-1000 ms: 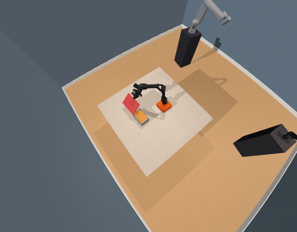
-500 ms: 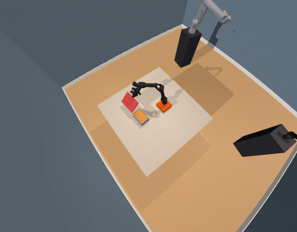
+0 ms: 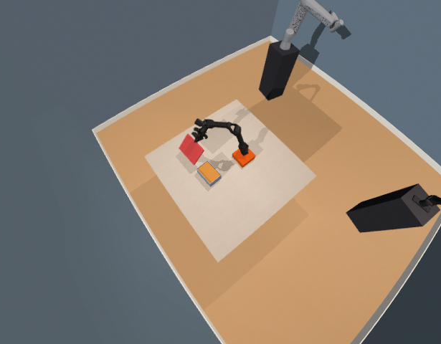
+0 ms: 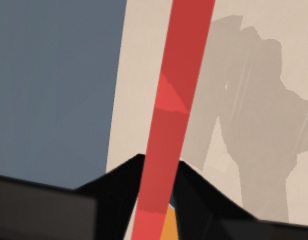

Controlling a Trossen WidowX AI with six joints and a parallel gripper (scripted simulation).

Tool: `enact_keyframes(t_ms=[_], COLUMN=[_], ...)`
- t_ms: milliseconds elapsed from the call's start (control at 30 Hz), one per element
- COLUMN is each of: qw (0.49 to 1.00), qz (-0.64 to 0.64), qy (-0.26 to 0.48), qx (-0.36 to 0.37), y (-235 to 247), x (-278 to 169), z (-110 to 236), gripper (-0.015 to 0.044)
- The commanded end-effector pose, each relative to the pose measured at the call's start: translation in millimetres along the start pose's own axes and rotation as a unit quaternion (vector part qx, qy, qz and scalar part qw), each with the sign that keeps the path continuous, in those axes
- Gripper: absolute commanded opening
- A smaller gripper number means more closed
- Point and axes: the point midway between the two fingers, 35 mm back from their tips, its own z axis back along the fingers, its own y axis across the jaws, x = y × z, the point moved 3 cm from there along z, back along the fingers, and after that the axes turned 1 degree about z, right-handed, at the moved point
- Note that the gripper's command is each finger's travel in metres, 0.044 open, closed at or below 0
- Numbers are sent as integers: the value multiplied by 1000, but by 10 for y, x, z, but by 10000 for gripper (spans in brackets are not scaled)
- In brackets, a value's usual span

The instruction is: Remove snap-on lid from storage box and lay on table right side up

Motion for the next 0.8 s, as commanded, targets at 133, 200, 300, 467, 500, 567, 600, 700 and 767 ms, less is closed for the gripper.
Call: enact_keyframes(t_ms=[133, 200, 300, 467, 500, 567, 600, 700, 767], qw=[1000, 1000, 1000, 1000, 1000, 1000, 1000, 1000, 1000], qz=[10, 10, 10, 10, 10, 10, 10, 10, 10], qy=[-3, -3, -3, -3, -3, -3, -3, -3, -3], qx=[8, 8, 8, 8, 8, 8, 8, 8, 8], y=[46, 45, 45, 42, 37, 23, 14, -23, -47], x=[160, 174, 174, 174, 173, 171, 170, 167, 165], z=[50, 52, 52, 50, 48, 39, 34, 10, -7], gripper=[0, 0, 0, 0, 0, 0, 0, 0, 0])
